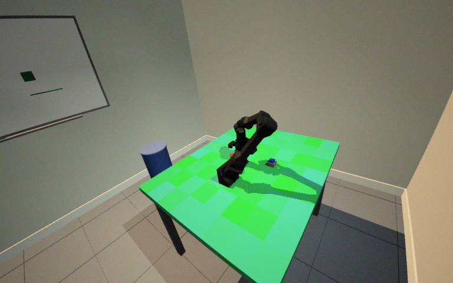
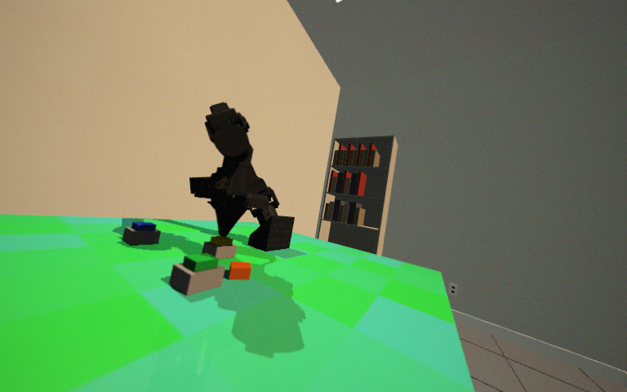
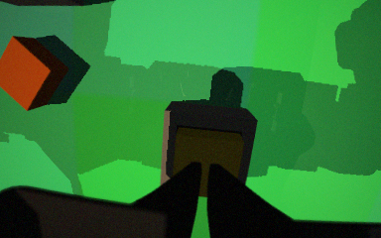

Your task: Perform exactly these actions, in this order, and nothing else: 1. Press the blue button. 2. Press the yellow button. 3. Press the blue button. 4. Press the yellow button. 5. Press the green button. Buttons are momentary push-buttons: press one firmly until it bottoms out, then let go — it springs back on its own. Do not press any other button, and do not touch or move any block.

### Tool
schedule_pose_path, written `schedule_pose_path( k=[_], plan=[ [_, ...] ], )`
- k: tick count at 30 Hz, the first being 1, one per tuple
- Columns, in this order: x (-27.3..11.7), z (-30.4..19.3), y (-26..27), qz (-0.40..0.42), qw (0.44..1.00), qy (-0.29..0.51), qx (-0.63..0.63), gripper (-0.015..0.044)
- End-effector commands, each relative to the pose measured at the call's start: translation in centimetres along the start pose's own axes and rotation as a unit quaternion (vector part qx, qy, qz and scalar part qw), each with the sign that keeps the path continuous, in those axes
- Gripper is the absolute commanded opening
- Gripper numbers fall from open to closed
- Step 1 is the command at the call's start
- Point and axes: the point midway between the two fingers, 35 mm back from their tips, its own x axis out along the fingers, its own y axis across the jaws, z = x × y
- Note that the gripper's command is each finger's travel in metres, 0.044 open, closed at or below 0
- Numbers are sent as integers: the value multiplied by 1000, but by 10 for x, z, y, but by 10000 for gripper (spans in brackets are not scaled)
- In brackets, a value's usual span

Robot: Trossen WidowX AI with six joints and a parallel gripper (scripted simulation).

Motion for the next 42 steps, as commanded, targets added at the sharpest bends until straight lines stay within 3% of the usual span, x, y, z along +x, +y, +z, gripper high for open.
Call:
schedule_pose_path(
  k=[1,23,27,32,37,42],
  plan=[
    [6,0,-1,-3,1000,0,-3,20],
    [13,-1,-1,-4,1000,0,-3,20],
    [-19,-1,0,-3,1000,0,-3,20],
    [-29,0,0,-2,1000,0,-4,20],
    [-81,-1,0,-2,1000,1,-4,20],
    [-84,2,-3,0,1000,1,-5,20]
  ],
)
